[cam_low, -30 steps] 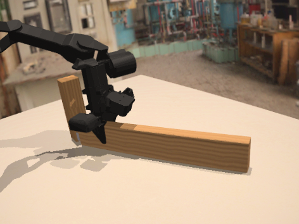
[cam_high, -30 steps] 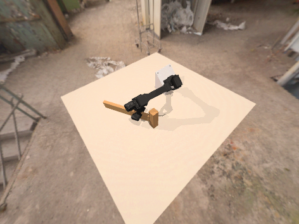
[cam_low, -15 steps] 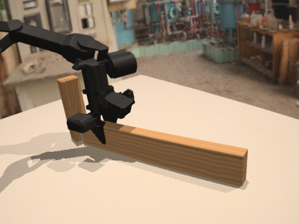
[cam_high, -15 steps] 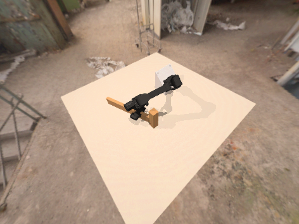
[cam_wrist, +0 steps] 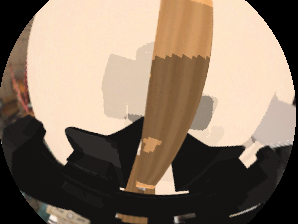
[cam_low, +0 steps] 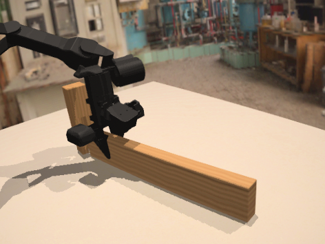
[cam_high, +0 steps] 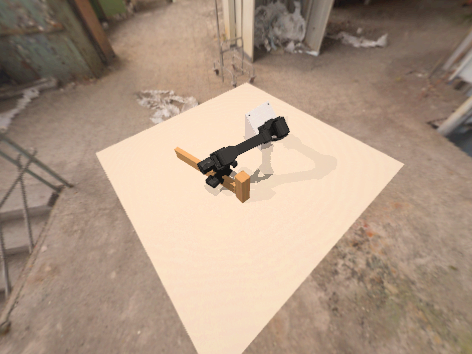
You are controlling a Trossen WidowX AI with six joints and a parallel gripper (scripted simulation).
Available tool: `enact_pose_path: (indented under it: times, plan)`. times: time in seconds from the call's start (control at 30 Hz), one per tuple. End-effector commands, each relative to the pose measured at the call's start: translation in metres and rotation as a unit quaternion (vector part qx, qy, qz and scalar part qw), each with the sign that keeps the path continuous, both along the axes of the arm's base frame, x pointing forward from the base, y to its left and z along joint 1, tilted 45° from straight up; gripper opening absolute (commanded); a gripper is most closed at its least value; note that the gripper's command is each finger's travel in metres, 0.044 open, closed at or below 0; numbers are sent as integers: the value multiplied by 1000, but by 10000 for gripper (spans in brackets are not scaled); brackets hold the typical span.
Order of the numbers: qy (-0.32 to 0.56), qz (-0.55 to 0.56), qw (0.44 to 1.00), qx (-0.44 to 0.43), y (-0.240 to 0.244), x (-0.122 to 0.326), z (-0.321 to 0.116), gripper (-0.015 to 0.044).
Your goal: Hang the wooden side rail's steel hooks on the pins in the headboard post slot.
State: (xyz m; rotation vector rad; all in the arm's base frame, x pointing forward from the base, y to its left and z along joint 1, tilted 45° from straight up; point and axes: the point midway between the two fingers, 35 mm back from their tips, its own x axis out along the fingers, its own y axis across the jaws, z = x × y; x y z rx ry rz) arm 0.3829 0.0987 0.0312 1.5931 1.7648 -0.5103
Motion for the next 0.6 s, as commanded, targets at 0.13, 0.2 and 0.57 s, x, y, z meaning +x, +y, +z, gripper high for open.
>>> enact_pose_path:
  times: [0.13,0.2,0.57]
  plan:
    - [33,-30,999,0,-2,-11,-2,0]
    - [40,-36,999,0,-2,-13,-2,0]
    - [73,-70,995,0,-2,-20,-2,0]
